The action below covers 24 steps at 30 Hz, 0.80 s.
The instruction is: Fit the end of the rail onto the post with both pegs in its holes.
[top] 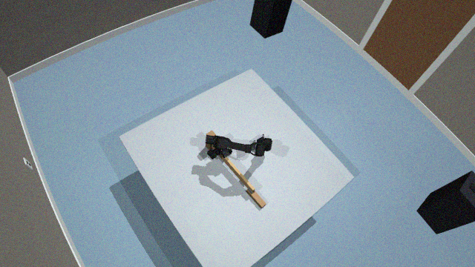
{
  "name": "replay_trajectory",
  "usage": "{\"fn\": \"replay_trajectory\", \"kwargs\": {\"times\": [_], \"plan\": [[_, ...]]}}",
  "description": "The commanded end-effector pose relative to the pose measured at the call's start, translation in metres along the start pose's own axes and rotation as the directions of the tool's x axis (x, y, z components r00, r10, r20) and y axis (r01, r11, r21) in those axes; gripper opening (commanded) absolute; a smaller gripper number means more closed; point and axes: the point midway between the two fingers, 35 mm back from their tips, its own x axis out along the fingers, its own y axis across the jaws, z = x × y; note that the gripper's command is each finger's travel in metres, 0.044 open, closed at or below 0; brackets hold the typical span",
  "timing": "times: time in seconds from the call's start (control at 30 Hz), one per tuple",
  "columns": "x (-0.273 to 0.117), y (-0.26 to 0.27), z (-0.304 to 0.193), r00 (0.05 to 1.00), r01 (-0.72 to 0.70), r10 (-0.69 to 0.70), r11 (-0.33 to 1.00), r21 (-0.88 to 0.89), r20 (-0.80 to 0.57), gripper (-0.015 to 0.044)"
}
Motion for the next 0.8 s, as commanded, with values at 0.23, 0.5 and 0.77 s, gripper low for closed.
{"fn": "replay_trajectory", "kwargs": {"times": [0.23,0.5,0.77], "plan": [[0.000,0.000,0.000,1.000,0.000,0.000,1.000,0.000,0.000,0.0236],[0.000,0.000,0.000,1.000,0.000,0.000,1.000,0.000,0.000,0.0440],[-0.028,0.001,0.028,1.000,0.007,-0.007,1.000,-0.001,-0.004,0.0440]]}}
